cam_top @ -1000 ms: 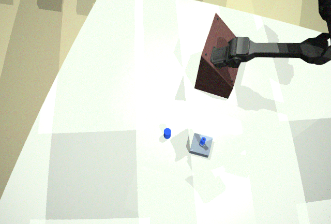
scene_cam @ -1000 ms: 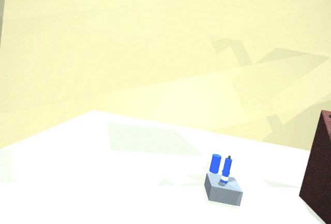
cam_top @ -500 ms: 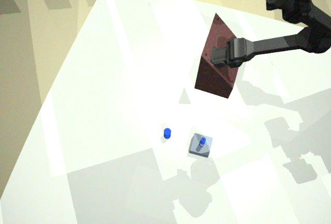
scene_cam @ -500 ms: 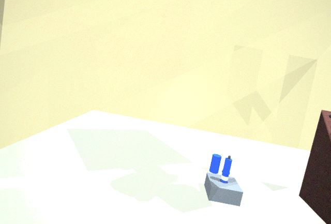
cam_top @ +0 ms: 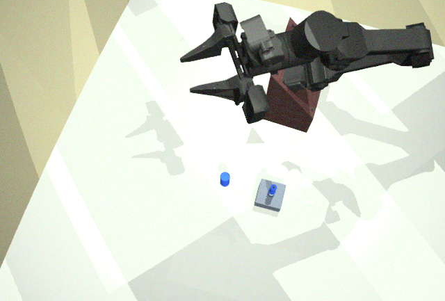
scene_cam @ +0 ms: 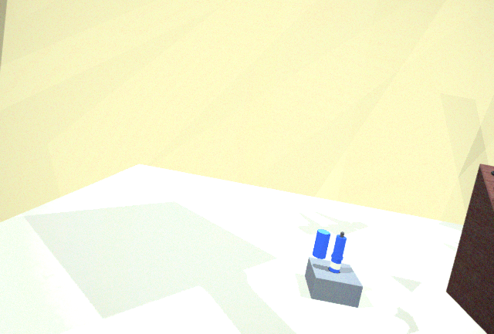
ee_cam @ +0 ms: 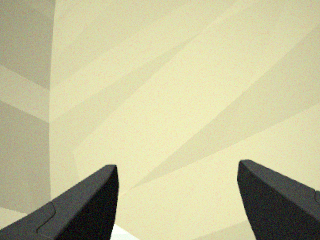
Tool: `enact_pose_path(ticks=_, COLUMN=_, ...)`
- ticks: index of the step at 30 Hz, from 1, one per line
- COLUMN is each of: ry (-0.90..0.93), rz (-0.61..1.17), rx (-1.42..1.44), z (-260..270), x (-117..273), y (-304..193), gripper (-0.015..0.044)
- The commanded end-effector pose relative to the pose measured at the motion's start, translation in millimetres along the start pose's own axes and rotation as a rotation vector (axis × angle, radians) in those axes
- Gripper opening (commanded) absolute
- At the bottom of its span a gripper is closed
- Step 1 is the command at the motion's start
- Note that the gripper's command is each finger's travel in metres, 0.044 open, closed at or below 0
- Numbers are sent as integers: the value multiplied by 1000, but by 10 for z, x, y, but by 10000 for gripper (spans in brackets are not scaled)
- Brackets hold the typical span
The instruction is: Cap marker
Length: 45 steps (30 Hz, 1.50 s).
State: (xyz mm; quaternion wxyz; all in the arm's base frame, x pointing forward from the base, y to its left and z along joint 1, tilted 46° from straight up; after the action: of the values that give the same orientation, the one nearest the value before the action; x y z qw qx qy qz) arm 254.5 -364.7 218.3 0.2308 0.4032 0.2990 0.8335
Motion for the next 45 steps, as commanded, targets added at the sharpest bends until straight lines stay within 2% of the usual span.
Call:
enact_pose_path(ticks=1, ry=24, rz=230, rx=106, z=56, x=-269, y=-622, gripper=238)
enact_pose_path(ticks=7, ry=89, rz=555, rx=235, z=49, x=-465, y=-1529, gripper=238)
enact_pose_path(ticks=13, ry=170, rz=859, rx=347, z=2, x=-452, y=-2353, gripper=238)
enact_pose_path(ticks=20, ry=304, rz=1270, rx=483, z=-116, x=-177, y=-3349, gripper=238)
enact_pose_path(ticks=25, ry=403, rz=1535, rx=525, z=-356, x=106, y=-3887, gripper=238)
enact_pose_path(ticks=35, ry=418, rz=1569, rx=527, z=-365, x=123, y=-3953, gripper=238)
enact_pose_path(ticks=39, ry=418, rz=1570, rx=526, z=-389, x=133, y=-4277, gripper=238)
enact_pose_path(ticks=45, ry=419, rz=1570, rx=526, z=-391, x=134, y=-4353, gripper=238)
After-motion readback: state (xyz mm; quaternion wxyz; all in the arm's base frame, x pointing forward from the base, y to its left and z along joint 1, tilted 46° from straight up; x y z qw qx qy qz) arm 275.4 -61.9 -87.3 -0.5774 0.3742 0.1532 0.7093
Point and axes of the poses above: the point midway between the two fingers, 35 mm back from their tips, its own x axis back along the fingers, its own z axis across the jaws, y = z × x, the point moved 4 cm from there along x, back along the fingers, and after that the axes turned 15 degrees about -x, right-handed, at the moved point
